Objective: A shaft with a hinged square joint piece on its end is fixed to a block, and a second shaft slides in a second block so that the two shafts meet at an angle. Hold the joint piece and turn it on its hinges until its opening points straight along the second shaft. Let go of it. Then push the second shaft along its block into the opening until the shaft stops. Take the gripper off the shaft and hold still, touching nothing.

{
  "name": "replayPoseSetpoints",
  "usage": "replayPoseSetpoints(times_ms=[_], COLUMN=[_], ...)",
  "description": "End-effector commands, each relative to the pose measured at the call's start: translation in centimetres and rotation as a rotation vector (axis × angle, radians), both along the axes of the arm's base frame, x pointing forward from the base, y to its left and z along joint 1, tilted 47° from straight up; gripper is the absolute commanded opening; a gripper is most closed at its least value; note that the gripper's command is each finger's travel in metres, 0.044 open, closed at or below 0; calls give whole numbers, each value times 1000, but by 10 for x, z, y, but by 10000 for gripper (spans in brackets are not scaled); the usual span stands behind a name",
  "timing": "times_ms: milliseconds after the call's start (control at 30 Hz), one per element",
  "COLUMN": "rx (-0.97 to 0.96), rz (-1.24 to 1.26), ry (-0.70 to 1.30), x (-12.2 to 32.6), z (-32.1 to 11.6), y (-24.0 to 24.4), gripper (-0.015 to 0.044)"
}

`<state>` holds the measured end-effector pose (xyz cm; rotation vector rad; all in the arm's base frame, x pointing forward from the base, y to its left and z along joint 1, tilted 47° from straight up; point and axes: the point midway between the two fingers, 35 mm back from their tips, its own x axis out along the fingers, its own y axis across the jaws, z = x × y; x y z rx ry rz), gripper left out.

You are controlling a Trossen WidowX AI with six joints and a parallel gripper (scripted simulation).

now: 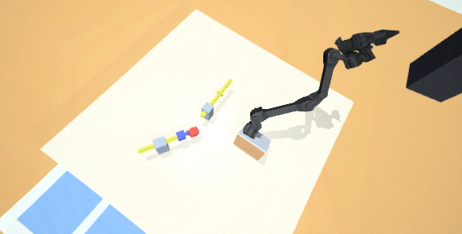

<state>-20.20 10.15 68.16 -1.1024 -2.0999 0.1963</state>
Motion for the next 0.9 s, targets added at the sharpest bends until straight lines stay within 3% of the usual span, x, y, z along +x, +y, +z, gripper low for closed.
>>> replayPoseSetpoints(times_ms=[0,400,867], rx=[53,86,101], rz=[4,90,140], ry=[34,355,617], x=[13,112,205], z=[8,34,35], y=[-3,-8,1], gripper=[440,440,440])
